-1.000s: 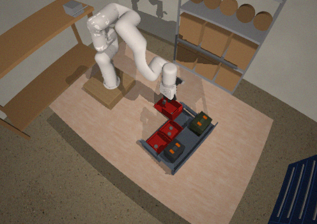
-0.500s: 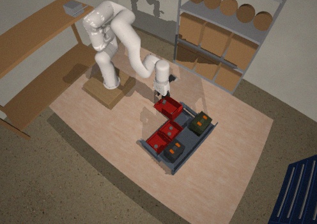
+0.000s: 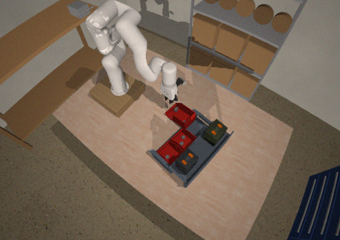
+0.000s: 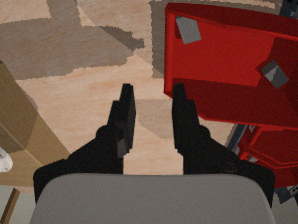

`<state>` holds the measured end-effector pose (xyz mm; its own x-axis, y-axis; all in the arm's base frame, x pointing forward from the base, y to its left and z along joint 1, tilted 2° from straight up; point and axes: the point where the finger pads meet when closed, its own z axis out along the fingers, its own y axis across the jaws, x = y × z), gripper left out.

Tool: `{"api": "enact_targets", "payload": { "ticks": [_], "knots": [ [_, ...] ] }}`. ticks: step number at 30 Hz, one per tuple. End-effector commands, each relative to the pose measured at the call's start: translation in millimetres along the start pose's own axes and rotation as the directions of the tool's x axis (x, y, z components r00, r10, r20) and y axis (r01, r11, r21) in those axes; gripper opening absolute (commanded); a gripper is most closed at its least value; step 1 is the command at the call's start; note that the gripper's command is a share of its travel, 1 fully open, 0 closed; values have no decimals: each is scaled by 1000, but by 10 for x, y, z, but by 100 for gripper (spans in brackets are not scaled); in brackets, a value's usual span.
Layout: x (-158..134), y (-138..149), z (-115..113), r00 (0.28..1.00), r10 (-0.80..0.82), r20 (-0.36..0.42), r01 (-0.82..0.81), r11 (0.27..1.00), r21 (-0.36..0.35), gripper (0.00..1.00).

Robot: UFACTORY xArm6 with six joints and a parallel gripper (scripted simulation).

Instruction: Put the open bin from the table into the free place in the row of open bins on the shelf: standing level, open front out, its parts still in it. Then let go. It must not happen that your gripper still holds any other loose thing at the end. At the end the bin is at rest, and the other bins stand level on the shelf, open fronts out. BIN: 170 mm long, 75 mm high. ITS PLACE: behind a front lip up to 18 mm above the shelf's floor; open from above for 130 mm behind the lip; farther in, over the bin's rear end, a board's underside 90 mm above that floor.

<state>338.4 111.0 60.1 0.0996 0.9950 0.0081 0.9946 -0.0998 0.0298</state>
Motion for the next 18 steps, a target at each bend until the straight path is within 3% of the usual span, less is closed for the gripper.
{"api": "enact_targets", "payload": {
  "ticks": [1, 18],
  "knots": [
    [12, -18, -14, 1000, 1, -3, -1, 1000, -8, 33],
    [12, 74, -39, 1000, 1, -3, -1, 1000, -8, 33]
  ]
}}
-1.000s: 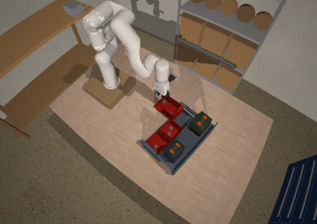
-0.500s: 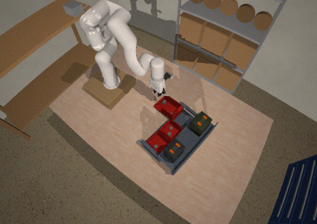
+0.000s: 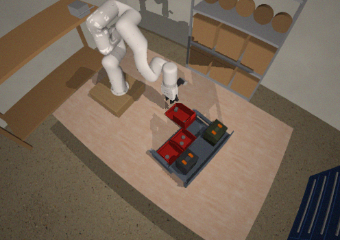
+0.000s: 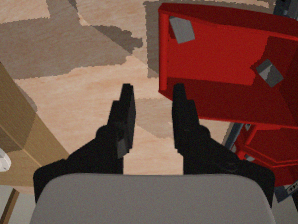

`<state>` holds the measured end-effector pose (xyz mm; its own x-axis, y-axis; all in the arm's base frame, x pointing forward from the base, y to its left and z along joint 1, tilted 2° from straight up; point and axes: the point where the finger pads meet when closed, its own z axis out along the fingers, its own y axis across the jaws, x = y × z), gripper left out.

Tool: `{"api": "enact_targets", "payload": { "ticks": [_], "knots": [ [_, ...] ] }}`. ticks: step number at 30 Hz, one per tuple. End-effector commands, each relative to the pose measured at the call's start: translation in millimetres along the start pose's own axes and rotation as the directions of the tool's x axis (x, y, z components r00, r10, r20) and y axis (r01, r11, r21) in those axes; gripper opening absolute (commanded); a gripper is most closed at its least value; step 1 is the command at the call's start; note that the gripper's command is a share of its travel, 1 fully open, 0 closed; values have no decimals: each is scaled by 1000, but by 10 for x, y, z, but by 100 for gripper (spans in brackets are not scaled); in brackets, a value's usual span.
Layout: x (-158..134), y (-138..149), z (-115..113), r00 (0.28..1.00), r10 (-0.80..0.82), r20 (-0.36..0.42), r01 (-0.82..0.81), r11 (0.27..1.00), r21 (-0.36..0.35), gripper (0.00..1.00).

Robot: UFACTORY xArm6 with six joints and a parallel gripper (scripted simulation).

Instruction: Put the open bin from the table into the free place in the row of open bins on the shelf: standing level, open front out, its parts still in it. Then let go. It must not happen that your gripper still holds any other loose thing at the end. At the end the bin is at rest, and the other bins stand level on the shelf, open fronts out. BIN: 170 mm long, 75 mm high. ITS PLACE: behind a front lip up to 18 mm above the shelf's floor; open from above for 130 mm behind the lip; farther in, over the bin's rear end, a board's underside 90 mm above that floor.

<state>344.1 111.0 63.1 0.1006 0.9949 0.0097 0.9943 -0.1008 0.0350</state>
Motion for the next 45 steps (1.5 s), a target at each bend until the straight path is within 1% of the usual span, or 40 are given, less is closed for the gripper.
{"api": "enact_targets", "payload": {
  "ticks": [1, 11, 40, 41, 45],
  "knots": [
    [5, 17, -11, 1000, 0, -1, 0, 1000, -3, 33],
    [6, 68, -25, 1000, 0, -1, 0, 1000, -3, 33],
    [6, 93, -32, 1000, 0, -1, 0, 1000, -3, 33],
    [6, 92, -32, 1000, 0, -1, 0, 1000, -3, 100],
    [6, 92, -32, 1000, 0, -1, 0, 1000, -3, 100]
  ]
}}
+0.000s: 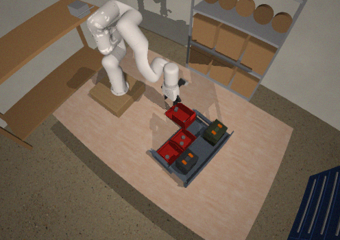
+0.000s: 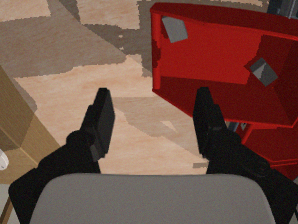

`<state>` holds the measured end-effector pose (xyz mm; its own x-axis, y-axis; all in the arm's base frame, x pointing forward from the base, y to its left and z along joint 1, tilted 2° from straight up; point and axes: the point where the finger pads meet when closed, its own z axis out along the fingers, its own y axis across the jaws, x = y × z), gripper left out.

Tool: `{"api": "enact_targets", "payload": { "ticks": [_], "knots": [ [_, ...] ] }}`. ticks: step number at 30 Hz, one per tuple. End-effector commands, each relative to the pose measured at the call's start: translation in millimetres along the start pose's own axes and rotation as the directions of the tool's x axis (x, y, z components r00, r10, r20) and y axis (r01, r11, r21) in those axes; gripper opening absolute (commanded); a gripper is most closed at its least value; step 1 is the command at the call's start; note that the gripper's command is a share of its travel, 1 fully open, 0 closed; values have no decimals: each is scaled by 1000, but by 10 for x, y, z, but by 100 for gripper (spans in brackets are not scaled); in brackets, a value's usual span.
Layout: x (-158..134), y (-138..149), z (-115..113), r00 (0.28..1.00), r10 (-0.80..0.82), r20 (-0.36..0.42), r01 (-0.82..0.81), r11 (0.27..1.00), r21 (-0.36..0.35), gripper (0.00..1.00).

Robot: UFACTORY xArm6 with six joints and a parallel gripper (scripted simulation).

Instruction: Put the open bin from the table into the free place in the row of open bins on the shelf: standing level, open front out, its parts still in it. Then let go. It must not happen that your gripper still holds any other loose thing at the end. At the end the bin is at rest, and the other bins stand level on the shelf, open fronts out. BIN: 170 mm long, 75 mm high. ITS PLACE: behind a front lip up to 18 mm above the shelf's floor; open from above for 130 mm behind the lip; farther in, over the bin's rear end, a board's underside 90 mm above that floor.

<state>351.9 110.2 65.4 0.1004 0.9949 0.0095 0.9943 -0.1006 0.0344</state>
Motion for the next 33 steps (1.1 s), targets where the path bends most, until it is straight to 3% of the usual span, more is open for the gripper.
{"api": "enact_targets", "payload": {
  "ticks": [1, 12, 17, 29, 33],
  "knots": [
    [6, 13, -11, 1000, 0, -1, 0, 1000, -3, 100],
    [6, 13, -11, 1000, 0, -1, 0, 1000, -3, 100],
    [6, -11, 538, 1000, 0, -2, 0, 986, -164, 100],
    [6, -11, 538, 1000, 0, -2, 0, 986, -164, 100],
    [5, -23, 775, 1000, -1, -5, 0, 987, -160, 100]
  ]
}}
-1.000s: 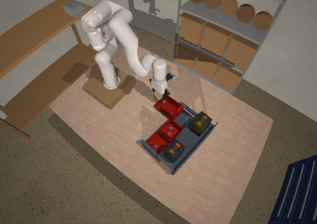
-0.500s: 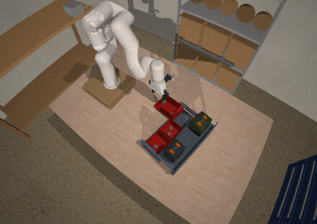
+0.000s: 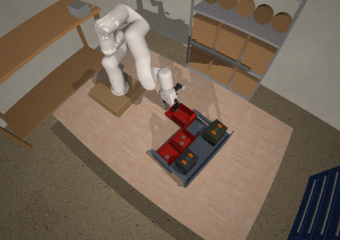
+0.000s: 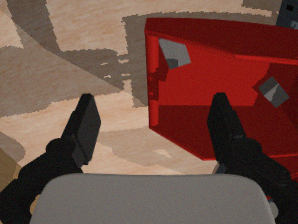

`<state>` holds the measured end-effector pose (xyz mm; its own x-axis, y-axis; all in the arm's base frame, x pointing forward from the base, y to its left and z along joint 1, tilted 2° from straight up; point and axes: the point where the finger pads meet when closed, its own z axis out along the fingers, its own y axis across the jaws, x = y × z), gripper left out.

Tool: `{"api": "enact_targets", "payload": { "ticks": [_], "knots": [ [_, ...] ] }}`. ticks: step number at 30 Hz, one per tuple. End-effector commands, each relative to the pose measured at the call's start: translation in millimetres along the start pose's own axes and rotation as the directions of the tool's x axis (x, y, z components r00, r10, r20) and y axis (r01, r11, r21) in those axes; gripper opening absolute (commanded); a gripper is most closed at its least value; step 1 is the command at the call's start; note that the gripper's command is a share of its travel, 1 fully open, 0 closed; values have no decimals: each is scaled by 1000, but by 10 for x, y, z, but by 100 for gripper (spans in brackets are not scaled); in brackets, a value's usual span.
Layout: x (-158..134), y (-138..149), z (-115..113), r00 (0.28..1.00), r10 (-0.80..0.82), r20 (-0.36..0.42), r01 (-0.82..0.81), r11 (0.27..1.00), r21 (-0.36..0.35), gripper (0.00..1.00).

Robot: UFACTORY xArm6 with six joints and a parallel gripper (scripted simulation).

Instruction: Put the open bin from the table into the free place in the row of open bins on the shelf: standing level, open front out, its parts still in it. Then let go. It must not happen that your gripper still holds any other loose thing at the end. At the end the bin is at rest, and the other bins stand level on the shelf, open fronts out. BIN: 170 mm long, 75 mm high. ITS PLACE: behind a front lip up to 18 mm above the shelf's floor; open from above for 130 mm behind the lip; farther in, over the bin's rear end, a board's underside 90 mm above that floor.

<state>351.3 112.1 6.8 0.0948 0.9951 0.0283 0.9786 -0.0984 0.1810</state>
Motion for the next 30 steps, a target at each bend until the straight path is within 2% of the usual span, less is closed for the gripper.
{"api": "enact_targets", "payload": {
  "ticks": [1, 13, 14, 18, 30],
  "knots": [
    [-15, -32, 251, 1000, 2, 18, -2, 1000, -17, 100],
    [-15, -32, 251, 1000, 2, 18, -2, 1000, -17, 100],
    [-15, -28, 227, 1000, 1, 7, -1, 1000, -1, 100],
    [-13, -18, 157, 1000, 2, 18, -2, 1000, -17, 100],
    [-13, -18, 157, 1000, 2, 18, -2, 1000, -17, 100]
  ]
}}
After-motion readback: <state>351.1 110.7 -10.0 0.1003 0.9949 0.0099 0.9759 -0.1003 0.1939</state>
